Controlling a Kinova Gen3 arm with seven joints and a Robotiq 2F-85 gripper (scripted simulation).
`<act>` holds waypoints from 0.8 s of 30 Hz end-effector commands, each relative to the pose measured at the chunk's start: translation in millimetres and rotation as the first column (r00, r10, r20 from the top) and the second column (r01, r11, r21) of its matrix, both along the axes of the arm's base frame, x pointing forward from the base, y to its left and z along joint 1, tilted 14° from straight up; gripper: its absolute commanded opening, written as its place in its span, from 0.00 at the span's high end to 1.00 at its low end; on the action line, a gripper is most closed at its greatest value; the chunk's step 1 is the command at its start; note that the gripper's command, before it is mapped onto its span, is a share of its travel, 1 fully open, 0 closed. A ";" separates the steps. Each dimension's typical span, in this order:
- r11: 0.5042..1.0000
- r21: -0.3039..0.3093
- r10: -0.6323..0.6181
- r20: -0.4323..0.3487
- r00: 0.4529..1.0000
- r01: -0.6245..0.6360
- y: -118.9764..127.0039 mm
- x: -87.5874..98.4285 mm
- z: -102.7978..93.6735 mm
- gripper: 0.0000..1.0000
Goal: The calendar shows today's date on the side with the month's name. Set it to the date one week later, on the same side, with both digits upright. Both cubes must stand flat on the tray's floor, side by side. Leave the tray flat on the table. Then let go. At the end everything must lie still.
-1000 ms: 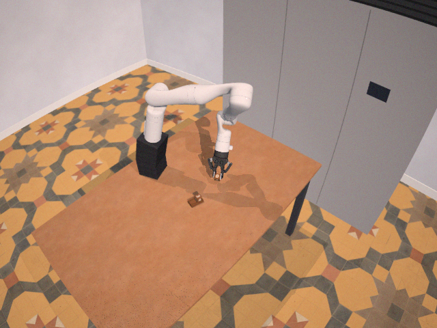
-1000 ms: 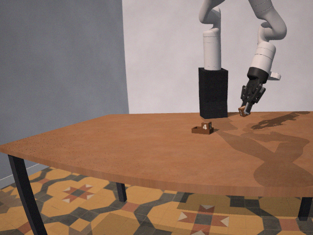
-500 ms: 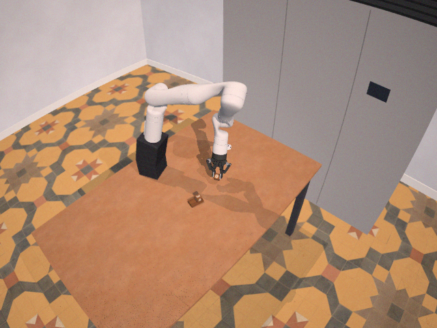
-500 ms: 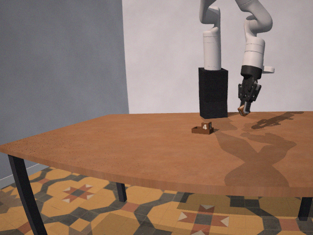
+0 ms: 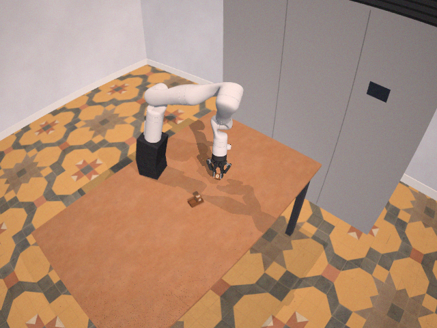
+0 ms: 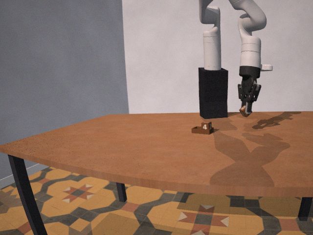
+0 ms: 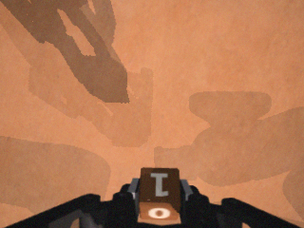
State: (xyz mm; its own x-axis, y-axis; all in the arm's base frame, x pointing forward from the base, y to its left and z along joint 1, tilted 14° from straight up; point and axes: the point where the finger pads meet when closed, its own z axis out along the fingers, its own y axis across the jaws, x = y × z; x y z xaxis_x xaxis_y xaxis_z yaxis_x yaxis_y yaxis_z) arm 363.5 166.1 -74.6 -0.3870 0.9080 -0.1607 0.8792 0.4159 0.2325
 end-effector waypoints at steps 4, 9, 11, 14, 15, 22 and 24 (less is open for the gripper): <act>0.999 0.047 -0.015 -0.020 1.000 0.016 -11.1 5.4 1.7 0.74; 0.994 0.114 0.007 -0.046 0.999 -0.002 -12.0 5.3 3.4 0.74; 0.991 0.131 0.013 -0.052 0.999 -0.007 -12.3 5.1 4.1 0.74; 0.989 0.145 0.019 -0.056 0.998 -0.010 -12.5 5.0 4.8 0.74; 0.989 0.147 0.019 -0.057 0.998 -0.011 -12.6 5.0 4.9 0.74; 0.989 0.148 0.020 -0.057 0.998 -0.011 -12.6 4.9 4.9 0.74; 0.988 0.151 0.021 -0.060 0.998 -0.012 -12.6 4.9 4.7 0.74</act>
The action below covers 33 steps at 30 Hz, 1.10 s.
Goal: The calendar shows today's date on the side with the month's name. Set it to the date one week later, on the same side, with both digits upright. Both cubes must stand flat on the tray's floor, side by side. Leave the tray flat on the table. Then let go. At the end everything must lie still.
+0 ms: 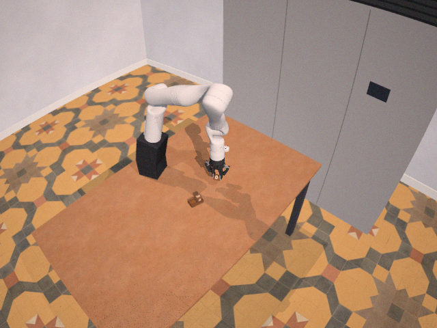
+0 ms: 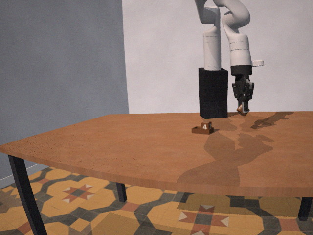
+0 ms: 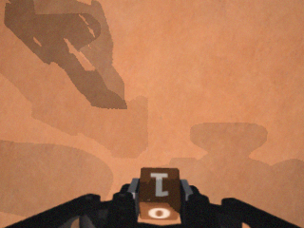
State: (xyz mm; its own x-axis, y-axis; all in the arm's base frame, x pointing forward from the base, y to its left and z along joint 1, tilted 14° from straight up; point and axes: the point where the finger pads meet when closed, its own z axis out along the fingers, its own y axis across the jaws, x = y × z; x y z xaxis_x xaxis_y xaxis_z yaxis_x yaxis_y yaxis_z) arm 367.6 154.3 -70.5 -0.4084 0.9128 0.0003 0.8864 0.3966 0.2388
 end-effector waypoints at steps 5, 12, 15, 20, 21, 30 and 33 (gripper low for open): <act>1.000 0.023 0.004 -0.014 1.000 -0.004 -1.0 0.5 -0.8 0.74; 0.996 0.086 0.023 -0.050 0.998 -0.018 -1.5 0.2 -2.9 0.74; 0.995 0.097 0.026 -0.055 0.998 -0.021 -1.6 0.2 -3.0 0.74; 0.987 0.154 0.045 -0.076 0.996 -0.033 -2.3 0.8 -2.6 0.74; 0.986 0.165 0.049 -0.079 0.996 -0.035 -2.4 0.9 -2.3 0.74; 0.974 0.223 0.068 -0.091 0.993 -0.046 -3.4 2.1 0.0 0.74; 0.973 0.228 0.070 -0.092 0.993 -0.047 -3.5 2.2 0.3 0.74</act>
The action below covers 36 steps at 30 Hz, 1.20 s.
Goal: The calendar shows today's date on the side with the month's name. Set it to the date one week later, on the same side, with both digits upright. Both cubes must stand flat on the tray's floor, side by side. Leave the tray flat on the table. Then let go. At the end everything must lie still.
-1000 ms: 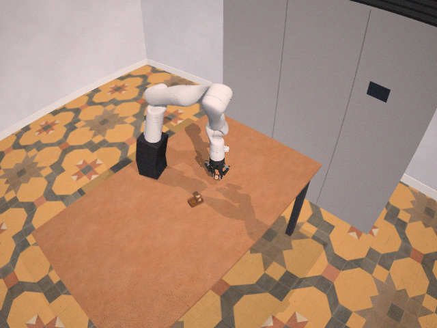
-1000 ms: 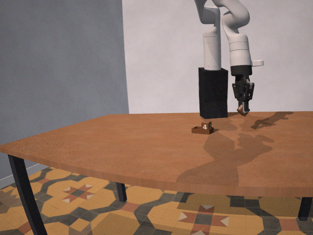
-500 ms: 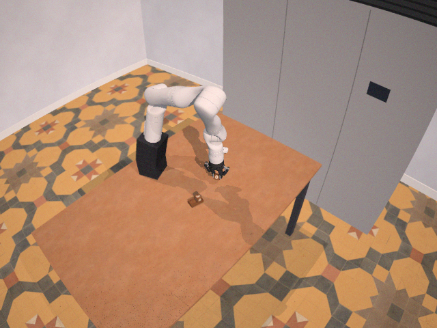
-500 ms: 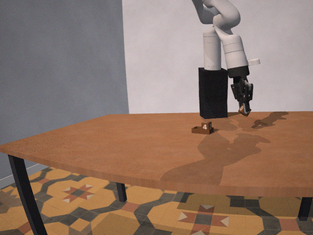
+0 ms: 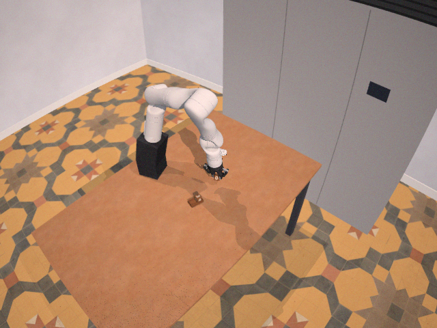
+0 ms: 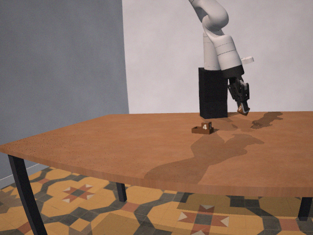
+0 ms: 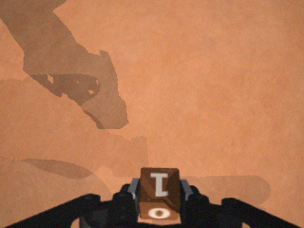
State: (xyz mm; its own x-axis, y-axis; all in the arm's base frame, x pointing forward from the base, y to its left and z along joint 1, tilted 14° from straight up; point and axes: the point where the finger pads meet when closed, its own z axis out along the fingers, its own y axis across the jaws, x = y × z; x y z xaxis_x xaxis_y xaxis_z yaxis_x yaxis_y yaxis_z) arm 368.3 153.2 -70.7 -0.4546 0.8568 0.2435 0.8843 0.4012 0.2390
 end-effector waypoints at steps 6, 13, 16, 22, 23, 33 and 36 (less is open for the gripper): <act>1.000 0.006 -0.006 0.000 1.000 0.006 -2.5 1.6 0.6 0.74; 1.000 0.013 -0.004 -0.005 1.000 0.004 -2.2 1.5 -0.1 0.74; 1.000 0.016 -0.003 -0.007 1.000 0.003 -2.1 1.4 -0.3 0.74; 0.999 0.041 0.004 -0.022 1.000 -0.003 -1.4 1.1 -2.0 0.74; 0.999 0.046 0.006 -0.025 1.000 -0.005 -1.2 1.1 -2.3 0.74; 0.994 0.103 0.023 -0.054 0.998 -0.018 -0.7 1.0 -4.3 0.74; 0.992 0.128 0.031 -0.064 0.997 -0.023 -0.9 1.2 -4.5 0.74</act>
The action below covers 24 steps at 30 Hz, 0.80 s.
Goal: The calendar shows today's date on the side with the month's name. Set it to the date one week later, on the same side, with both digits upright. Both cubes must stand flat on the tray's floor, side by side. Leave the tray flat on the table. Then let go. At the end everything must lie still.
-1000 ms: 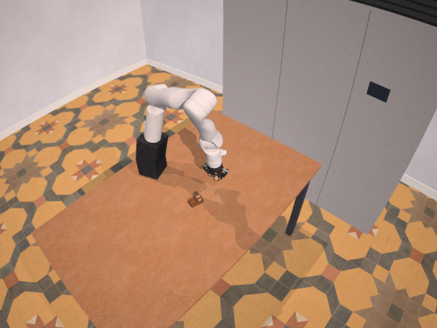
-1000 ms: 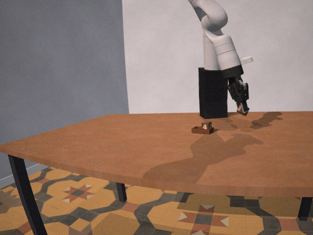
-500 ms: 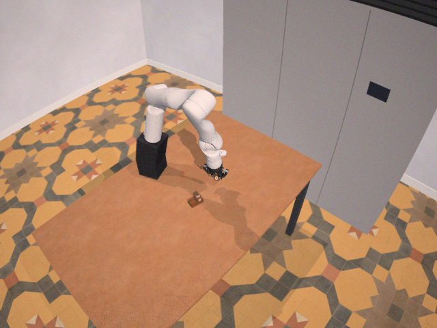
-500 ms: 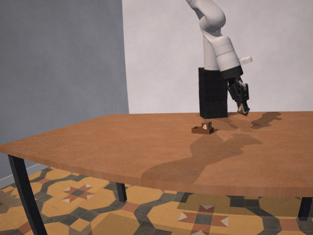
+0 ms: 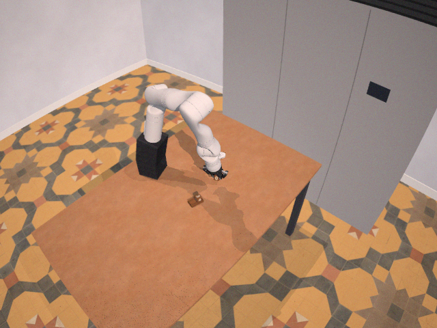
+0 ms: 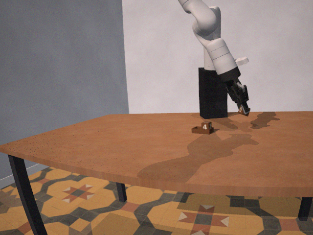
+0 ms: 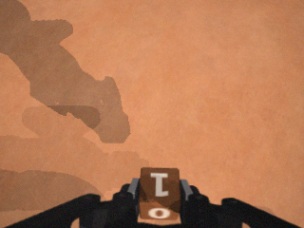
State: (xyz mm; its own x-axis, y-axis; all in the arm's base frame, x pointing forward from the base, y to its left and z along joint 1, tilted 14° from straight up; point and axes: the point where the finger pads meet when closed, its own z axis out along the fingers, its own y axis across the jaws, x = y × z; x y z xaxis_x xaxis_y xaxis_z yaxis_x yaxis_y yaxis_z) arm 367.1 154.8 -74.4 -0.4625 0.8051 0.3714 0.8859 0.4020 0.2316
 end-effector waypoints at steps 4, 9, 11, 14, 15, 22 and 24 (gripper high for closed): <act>0.999 0.039 0.003 -0.017 1.000 -0.002 -3.2 2.8 -0.4 0.74; 0.997 0.074 0.013 -0.029 1.000 -0.011 -4.4 3.4 0.7 0.74; 0.996 0.086 0.016 -0.032 0.999 -0.013 -4.9 3.6 1.3 0.74; 0.996 0.091 0.017 -0.034 0.999 -0.014 -5.2 3.7 1.5 0.74; 0.995 0.096 0.019 -0.035 0.999 -0.015 -5.4 3.8 1.8 0.74; 0.993 0.115 0.025 -0.040 0.999 -0.020 -6.5 4.2 3.0 0.74; 0.993 0.117 0.025 -0.041 0.999 -0.020 -6.6 4.2 3.1 0.74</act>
State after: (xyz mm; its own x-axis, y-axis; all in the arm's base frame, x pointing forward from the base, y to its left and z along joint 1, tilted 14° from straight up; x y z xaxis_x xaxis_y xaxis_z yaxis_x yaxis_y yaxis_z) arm 370.4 149.0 -71.6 -0.4633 0.7442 0.4812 0.8861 0.3967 0.2397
